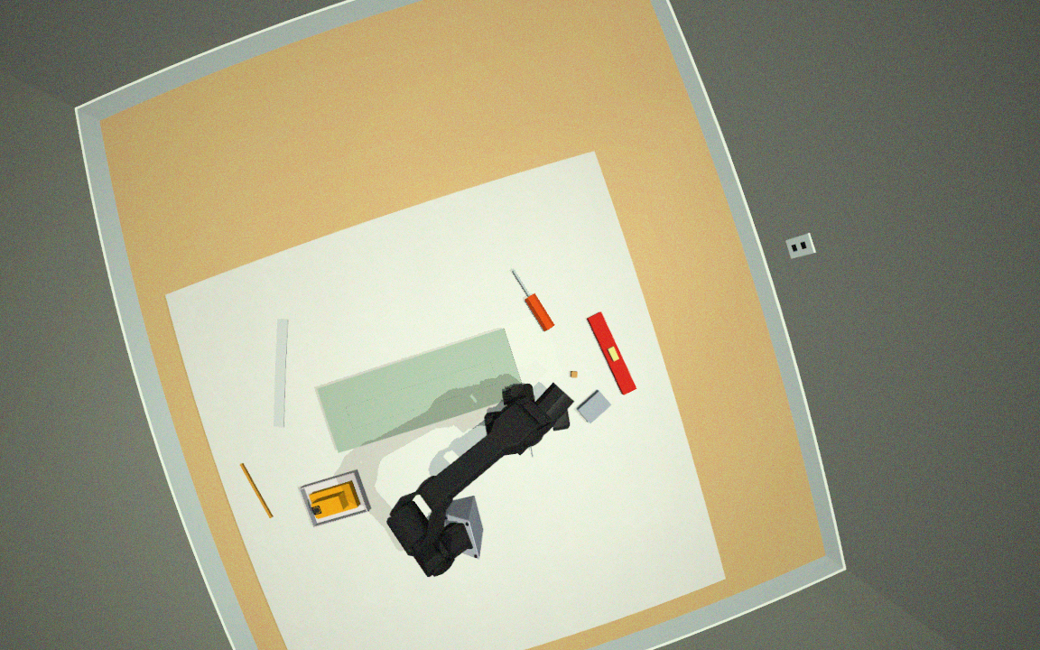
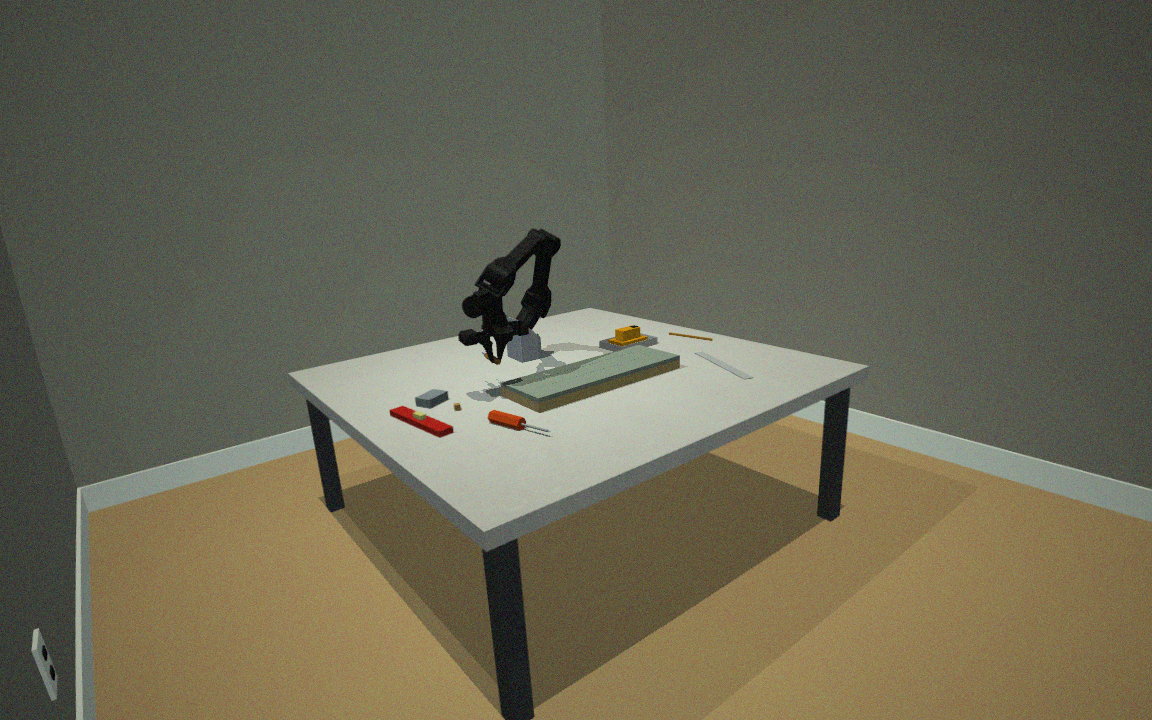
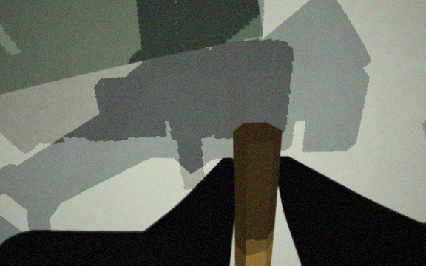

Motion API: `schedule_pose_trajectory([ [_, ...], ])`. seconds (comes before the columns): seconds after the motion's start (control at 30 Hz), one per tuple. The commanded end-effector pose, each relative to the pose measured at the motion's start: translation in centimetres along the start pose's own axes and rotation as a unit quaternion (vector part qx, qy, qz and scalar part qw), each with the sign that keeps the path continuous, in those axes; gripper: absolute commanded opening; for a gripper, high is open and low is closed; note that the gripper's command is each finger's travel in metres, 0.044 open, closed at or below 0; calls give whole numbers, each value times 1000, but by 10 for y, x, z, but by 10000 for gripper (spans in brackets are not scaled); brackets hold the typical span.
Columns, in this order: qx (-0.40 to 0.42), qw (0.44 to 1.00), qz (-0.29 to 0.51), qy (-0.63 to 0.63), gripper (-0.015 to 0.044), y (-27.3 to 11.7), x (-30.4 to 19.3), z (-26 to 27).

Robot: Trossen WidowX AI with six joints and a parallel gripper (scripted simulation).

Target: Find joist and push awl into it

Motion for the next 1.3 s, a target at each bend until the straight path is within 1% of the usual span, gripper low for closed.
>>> schedule_pose_trajectory([
  [0.0, -5, 1000, -1, -3, 0, -37, -6, 2],
  [0.27, -20, 1000, -1, 8, 0, -39, -7, 3],
  [0.77, -155, 982, -26, 108, 0, -51, -23, 6],
  [1.27, -281, 930, -95, 218, 0, -65, -41, 13],
])
Point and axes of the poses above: the point midway between the two fingers, 35 mm back from their tips, its own y axis out along the fingers, its own z axis across the jaws, x = y × z, the point moved 4 cm from there along -y, back along the fingers, and after that the axes turned 2 degrees about -y, right-handed, at the moved point
